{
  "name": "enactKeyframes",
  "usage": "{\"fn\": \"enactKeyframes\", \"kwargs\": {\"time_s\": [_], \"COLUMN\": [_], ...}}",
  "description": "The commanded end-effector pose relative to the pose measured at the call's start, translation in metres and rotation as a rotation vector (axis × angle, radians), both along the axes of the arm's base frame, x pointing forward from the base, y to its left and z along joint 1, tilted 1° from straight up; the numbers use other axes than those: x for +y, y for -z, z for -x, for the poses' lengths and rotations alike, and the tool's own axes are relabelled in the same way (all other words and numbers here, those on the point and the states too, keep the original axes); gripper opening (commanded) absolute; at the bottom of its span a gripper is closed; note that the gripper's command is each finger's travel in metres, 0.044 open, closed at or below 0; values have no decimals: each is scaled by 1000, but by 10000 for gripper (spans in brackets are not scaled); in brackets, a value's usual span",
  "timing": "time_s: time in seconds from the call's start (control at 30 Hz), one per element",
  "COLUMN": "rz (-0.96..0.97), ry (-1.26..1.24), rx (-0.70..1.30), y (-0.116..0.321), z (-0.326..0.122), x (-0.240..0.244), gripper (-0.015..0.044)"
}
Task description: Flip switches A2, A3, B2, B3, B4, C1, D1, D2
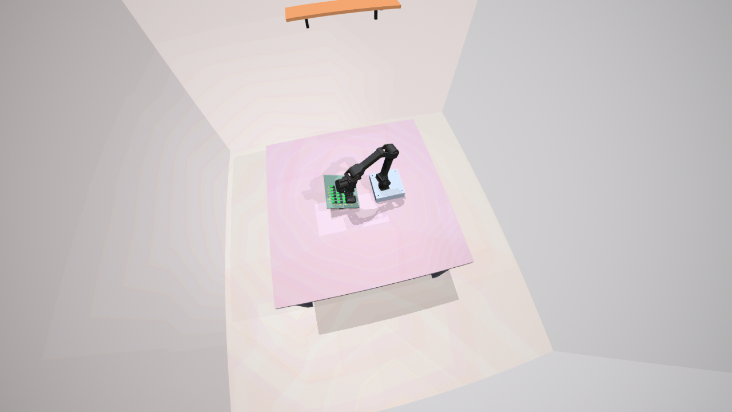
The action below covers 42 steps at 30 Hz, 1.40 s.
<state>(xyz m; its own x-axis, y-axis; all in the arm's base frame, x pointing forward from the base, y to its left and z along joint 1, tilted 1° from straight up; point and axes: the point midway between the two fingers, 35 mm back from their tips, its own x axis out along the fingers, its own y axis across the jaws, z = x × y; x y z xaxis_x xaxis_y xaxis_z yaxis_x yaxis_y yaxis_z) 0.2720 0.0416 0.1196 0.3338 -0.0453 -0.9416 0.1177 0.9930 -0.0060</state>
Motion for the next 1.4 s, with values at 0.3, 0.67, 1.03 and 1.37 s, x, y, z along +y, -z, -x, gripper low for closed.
{"fn": "enactKeyframes", "kwargs": {"time_s": [0.3,0.67,1.03,1.37], "rz": [1,1,1,1], "ry": [19,19,19,19], "rx": [15,15,15,15], "y": [34,46,56,56], "z": [-7,-12,-15,-15], "x": [5,4,3,3], "gripper": [0,0,0,0]}}
